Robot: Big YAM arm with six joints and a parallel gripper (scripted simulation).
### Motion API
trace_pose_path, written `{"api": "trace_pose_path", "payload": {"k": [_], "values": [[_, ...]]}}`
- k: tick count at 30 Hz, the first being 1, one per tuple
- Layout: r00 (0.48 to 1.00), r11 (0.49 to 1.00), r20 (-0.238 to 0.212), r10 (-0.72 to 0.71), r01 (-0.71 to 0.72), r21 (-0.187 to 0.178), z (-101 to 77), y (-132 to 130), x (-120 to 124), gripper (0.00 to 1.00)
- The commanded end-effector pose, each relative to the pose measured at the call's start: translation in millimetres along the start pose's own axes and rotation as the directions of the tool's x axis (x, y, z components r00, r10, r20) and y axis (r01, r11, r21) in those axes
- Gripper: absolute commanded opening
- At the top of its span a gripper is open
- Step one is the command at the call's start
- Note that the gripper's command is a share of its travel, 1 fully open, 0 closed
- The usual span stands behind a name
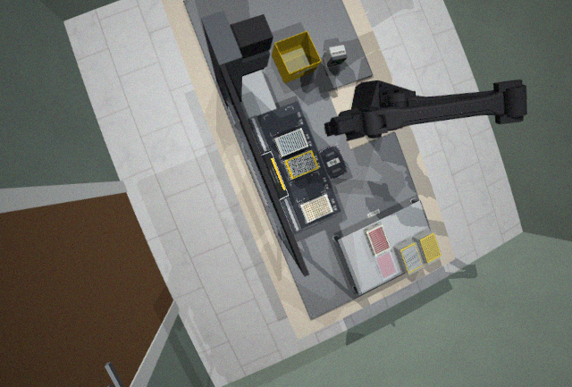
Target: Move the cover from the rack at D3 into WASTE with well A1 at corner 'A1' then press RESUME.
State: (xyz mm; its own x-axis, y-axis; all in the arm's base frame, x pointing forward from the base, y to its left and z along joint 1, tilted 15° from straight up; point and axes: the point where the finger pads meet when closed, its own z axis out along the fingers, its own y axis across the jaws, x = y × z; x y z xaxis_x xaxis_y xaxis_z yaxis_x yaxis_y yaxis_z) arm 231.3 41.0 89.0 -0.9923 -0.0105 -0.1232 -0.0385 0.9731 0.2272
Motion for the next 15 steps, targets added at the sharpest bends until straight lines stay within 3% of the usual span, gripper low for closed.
{"api": "trace_pose_path", "payload": {"k": [1,4,8,10,15], "values": [[1.0,1.0,-0.028,-0.002,0.002,-0.002,2.9,-8,5,0.0],[1.0,1.0,-0.025,-0.002,0.002,-0.004,2.1,-23,2,0.0],[0.999,1.0,0.033,-0.017,0.017,0.007,-14.5,-43,-25,0.0],[0.999,1.0,0.044,-0.02,0.02,0.011,-14.5,-54,-29,0.0],[0.999,1.0,0.042,-0.02,0.02,0.016,-14.2,-82,-31,0.0]]}}
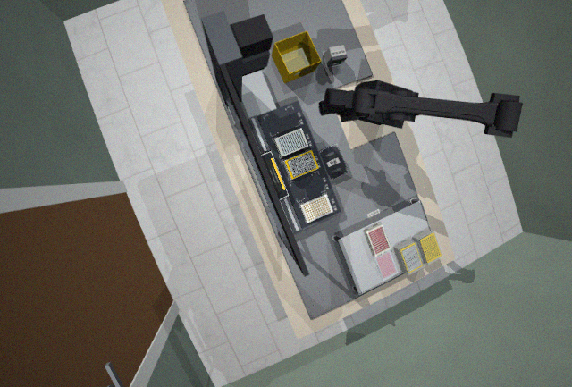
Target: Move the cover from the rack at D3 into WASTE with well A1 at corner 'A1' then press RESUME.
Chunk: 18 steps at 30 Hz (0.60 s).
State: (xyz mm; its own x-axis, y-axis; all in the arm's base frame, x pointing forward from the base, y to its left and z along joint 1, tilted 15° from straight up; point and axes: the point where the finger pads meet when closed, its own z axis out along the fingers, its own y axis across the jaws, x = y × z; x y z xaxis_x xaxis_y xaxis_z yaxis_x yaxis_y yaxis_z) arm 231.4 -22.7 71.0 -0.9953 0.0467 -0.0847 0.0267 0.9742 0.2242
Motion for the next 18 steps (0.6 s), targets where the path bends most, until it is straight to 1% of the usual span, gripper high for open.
{"api": "trace_pose_path", "payload": {"k": [1,3,4,18], "values": [[0.994,0.996,0.067,-0.084,0.084,0.008,-17.7,-13.6,-34.6,0.0],[0.994,0.996,0.067,-0.084,0.084,0.008,-17.6,-13.7,-34.6,0.0],[0.992,0.994,0.062,-0.108,0.107,0.005,-16.1,-7.4,-35.3,0.0],[0.993,0.995,0.065,-0.095,0.095,0.007,-17.0,-11.0,-34.9,0.0]]}}
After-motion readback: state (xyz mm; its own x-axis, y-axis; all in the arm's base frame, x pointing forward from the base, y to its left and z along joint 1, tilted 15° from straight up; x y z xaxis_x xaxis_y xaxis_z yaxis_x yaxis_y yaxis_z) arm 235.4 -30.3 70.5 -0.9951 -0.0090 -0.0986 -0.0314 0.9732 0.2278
